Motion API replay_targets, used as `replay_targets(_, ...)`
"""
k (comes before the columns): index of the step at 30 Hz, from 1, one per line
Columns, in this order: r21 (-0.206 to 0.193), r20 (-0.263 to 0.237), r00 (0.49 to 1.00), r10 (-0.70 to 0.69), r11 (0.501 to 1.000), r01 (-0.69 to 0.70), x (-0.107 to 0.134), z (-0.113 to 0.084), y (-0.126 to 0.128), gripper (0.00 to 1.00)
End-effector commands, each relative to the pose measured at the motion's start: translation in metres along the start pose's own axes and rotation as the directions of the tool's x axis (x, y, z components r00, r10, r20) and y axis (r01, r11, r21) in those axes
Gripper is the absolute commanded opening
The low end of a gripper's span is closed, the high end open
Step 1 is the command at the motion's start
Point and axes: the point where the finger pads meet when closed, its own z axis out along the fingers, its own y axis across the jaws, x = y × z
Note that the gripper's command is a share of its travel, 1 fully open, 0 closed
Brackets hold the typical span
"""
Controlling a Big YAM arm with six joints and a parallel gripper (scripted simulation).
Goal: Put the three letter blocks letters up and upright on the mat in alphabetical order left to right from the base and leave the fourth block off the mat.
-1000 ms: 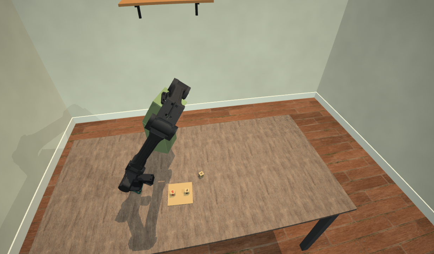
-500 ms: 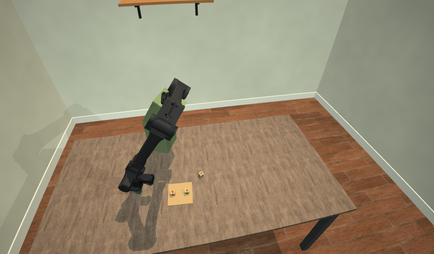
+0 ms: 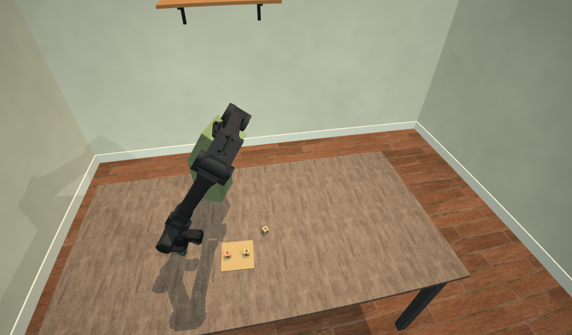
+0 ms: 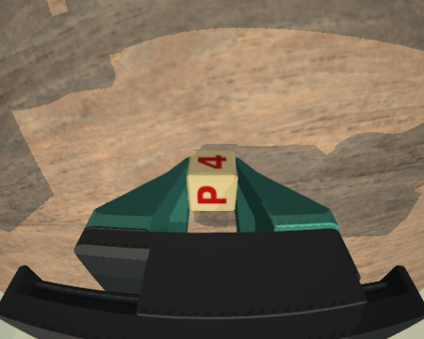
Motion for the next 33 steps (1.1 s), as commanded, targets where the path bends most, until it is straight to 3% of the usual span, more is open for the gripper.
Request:
replay_targets(1, 0.03, -0.004, 1.0, 0.009, 0.999, -0.009, 0.002, -0.009, -0.013, 0.2)
replay_targets(8, 0.025, -0.004, 1.0, 0.007, 1.0, -0.007, 0.004, -0.03, -0.011, 0.2)
replay_targets(20, 0.027, -0.003, 1.0, 0.006, 1.0, -0.006, 0.004, -0.108, -0.009, 0.2)
replay_targets(24, 0.027, -0.004, 1.0, 0.006, 1.0, -0.006, 0.004, -0.113, -0.008, 0.2)
replay_targets(25, -0.023, 0.009, 1.0, -0.003, 1.0, 0.003, -0.005, -0.094, 0.008, 0.2)
replay_targets(27, -0.023, 0.008, 1.0, -0.003, 1.0, 0.003, -0.004, -0.095, 0.008, 0.2)
replay_targets(33, 0.029, -0.006, 1.0, -0.017, 0.999, 0.017, 0.0, -0.11, -0.015, 0.2)
